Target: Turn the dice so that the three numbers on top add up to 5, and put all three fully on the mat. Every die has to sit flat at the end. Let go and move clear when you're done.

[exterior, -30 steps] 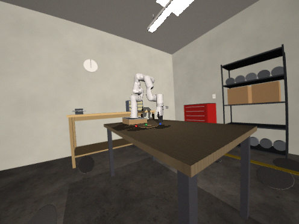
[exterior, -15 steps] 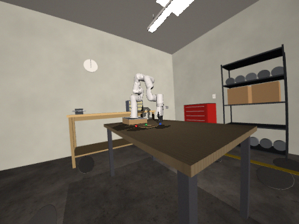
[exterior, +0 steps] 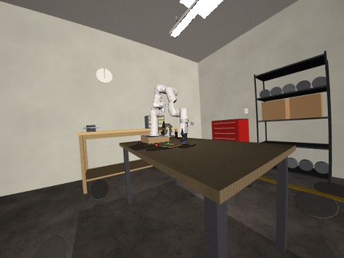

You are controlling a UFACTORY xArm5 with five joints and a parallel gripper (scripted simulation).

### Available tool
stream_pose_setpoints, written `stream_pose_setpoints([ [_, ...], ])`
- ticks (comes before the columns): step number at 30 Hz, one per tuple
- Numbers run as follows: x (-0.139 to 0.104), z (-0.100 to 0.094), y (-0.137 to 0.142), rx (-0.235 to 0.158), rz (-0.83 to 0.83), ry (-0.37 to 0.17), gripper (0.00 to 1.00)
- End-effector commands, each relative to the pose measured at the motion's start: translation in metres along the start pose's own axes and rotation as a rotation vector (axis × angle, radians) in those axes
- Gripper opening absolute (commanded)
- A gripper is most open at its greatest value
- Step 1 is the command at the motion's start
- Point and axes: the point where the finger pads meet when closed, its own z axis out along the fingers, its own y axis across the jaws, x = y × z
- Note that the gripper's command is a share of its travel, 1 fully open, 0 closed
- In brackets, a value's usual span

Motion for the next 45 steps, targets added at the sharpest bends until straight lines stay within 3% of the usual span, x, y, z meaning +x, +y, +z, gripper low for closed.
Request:
stream_pose_setpoints([
  [1, 0.001, -0.001, 0.0, -0.001, 0.0, 0.003, 0.36],
  [15, 0.001, 0.004, 0.0, -0.001, 0.0, 0.003, 0.36],
  [29, 0.002, 0.022, 0.0, -0.001, 0.0, 0.003, 0.36],
  [45, 0.002, 0.023, 0.0, -0.001, 0.0, 0.003, 0.36],
])
